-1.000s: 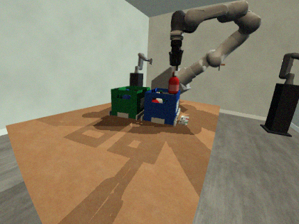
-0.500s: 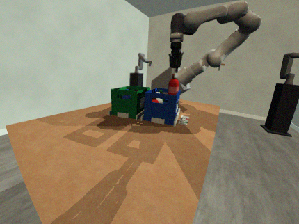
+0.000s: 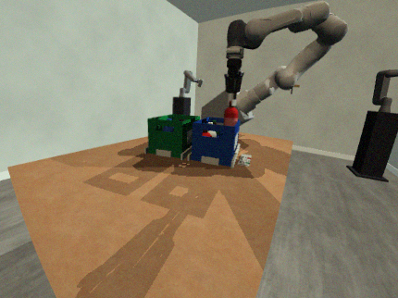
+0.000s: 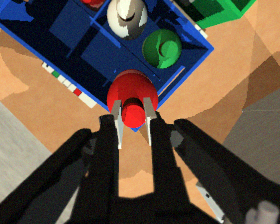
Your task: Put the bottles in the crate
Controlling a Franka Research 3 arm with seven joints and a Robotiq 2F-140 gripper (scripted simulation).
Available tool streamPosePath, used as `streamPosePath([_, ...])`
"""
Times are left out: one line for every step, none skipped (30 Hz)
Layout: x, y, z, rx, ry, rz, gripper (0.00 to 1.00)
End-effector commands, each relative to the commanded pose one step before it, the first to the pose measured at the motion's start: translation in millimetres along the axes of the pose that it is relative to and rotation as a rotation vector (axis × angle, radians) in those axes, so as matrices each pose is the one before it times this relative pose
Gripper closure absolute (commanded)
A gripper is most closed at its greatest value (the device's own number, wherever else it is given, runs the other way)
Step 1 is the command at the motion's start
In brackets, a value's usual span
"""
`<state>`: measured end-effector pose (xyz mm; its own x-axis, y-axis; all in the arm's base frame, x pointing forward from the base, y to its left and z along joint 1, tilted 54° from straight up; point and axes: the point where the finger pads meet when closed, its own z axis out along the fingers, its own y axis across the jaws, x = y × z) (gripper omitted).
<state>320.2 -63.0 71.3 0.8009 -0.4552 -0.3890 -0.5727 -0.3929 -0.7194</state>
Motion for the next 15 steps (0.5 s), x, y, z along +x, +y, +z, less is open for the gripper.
streamPosePath([5.09,1.51,-0.23,-0.00527,0.01593,-0.00684,1.0])
streamPosePath([0.0,0.0,0.0,0.0,0.0,0.0,1.0])
streamPosePath([0.03,0.01,1.0,0.0,0.0,0.0,1.0])
streamPosePath([0.02,0.0,1.0,0.0,0.0,0.0,1.0])
streamPosePath([0.0,0.0,1.0,0.0,0.0,0.0,1.0])
streamPosePath([-0.01,0.0,1.0,0.0,0.0,0.0,1.0])
streamPosePath([-0.02,0.0,1.0,0.0,0.0,0.0,1.0])
streamPosePath([-0.02,0.0,1.0,0.0,0.0,0.0,1.0])
streamPosePath([-0.01,0.0,1.0,0.0,0.0,0.0,1.0])
streamPosePath([-0.01,0.0,1.0,0.0,0.0,0.0,1.0])
streamPosePath([0.0,0.0,1.0,0.0,0.0,0.0,1.0])
streamPosePath([0.0,0.0,1.0,0.0,0.0,0.0,1.0])
streamPosePath([0.01,0.01,1.0,0.0,0.0,0.0,1.0])
streamPosePath([0.01,0.01,1.0,0.0,0.0,0.0,1.0])
streamPosePath([0.01,0.01,1.0,0.0,0.0,0.0,1.0])
